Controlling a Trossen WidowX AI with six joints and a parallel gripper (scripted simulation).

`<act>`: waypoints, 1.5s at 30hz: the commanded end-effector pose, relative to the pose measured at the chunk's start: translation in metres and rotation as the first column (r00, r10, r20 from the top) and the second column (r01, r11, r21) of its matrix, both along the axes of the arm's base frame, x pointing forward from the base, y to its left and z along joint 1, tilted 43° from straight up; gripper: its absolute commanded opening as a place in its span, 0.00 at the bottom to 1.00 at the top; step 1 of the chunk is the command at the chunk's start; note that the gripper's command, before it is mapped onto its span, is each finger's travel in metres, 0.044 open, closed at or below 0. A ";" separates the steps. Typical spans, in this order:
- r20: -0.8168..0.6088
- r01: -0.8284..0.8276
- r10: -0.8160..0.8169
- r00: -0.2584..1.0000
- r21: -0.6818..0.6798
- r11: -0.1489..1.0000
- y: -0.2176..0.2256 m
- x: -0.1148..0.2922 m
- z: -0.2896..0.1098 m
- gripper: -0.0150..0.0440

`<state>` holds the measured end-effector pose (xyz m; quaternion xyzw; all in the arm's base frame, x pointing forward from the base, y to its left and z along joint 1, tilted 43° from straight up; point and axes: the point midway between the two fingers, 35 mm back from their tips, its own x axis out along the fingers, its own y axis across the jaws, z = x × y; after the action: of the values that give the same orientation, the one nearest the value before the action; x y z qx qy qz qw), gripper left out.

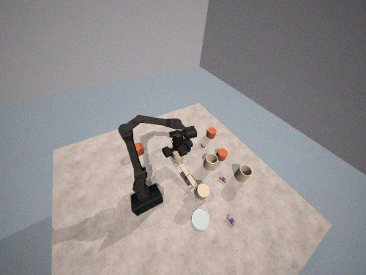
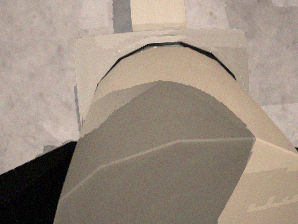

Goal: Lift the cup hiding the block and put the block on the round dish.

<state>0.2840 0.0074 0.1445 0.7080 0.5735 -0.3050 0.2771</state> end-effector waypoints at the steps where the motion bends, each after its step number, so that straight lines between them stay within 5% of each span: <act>1: 0.024 0.006 -0.006 1.000 0.003 1.000 -0.004 0.004 0.009 0.25; 45: 0.007 0.066 -0.067 0.998 0.006 0.998 -0.040 -0.011 0.052 0.25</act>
<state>0.2731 -0.0278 0.1915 0.7265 0.5543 -0.3101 0.2624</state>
